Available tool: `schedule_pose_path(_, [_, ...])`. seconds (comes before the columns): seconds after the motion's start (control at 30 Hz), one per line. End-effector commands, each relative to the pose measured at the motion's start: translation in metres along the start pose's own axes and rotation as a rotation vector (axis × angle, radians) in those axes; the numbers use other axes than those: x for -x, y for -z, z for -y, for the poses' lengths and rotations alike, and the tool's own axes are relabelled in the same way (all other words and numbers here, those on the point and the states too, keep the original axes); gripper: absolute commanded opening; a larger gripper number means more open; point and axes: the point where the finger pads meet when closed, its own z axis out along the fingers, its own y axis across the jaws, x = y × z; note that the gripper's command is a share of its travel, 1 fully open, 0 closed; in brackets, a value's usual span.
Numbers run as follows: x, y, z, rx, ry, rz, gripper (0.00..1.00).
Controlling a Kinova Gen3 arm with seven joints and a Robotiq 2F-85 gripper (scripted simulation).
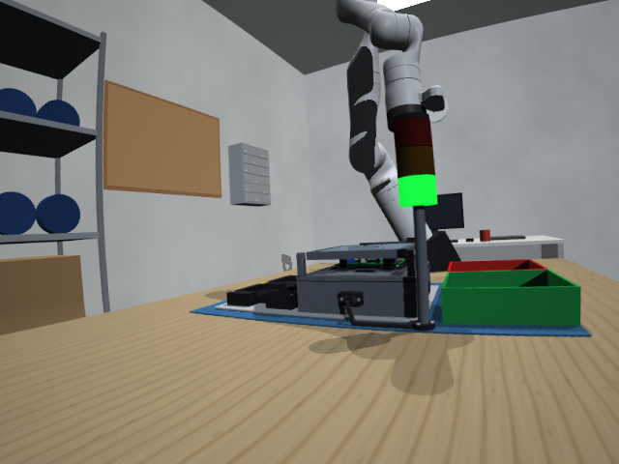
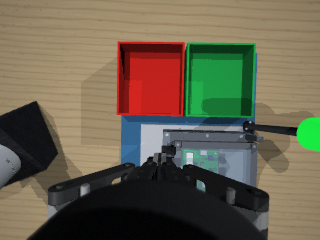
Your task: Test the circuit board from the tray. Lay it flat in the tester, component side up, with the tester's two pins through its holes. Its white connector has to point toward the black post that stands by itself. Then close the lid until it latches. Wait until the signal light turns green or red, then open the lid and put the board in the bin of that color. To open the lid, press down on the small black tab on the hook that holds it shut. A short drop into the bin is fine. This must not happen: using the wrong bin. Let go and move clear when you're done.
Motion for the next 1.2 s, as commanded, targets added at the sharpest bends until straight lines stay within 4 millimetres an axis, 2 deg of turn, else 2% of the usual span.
schedule_pose_path(0.0, [0.002,-0.008,0.000,-0.003,-0.004,0.006,0.00])
schedule_pose_path(0.3, [0.002,-0.049,0.000,-0.003,-0.004,0.006,0.00])
schedule_pose_path(0.43, [0.002,-0.060,0.000,-0.003,-0.004,0.006,0.00])
schedule_pose_path(1.17, [0.002,-0.063,0.000,-0.003,-0.004,0.006,0.00])
